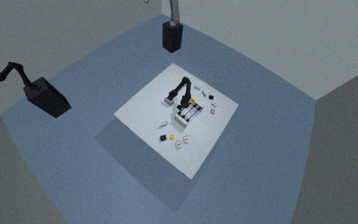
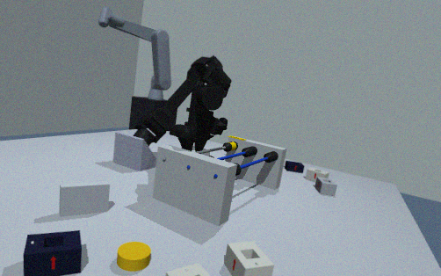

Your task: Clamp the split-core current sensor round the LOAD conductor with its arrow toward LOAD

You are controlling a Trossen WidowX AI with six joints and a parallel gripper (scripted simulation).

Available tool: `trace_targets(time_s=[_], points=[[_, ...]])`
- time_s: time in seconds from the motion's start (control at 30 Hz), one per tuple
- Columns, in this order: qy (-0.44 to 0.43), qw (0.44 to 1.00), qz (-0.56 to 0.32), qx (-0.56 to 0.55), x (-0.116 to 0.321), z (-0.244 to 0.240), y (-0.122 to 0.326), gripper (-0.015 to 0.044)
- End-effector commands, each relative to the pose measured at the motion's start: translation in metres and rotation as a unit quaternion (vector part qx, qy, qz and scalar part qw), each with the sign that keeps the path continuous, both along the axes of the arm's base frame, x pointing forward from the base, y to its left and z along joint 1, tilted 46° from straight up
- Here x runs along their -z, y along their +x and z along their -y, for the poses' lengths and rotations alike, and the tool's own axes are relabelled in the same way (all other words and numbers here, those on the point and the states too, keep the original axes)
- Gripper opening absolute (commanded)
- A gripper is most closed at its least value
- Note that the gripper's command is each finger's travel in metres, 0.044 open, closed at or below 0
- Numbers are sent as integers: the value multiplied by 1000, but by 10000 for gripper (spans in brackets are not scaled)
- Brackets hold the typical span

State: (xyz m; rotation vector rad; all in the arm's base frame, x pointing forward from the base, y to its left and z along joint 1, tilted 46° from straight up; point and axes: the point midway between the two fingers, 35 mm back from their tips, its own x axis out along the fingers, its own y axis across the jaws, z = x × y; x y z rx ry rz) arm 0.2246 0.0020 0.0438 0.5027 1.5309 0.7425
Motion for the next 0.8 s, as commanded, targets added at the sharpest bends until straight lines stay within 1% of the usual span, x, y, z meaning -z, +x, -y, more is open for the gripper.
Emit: trace_targets(time_s=[0.0,0.03,0.07,0.37,0.47,0.57,0.77], points=[[-4,1000,5,1,-9,12,5,38],[-4,1000,5,1,-12,15,5,12],[-4,1000,5,1,-16,19,6,0],[-2,1000,3,3,-47,49,7,0],[-2,1000,5,1,-50,51,7,0],[1,1000,25,-13,-51,52,7,0],[10,992,104,-68,-55,57,9,0]])
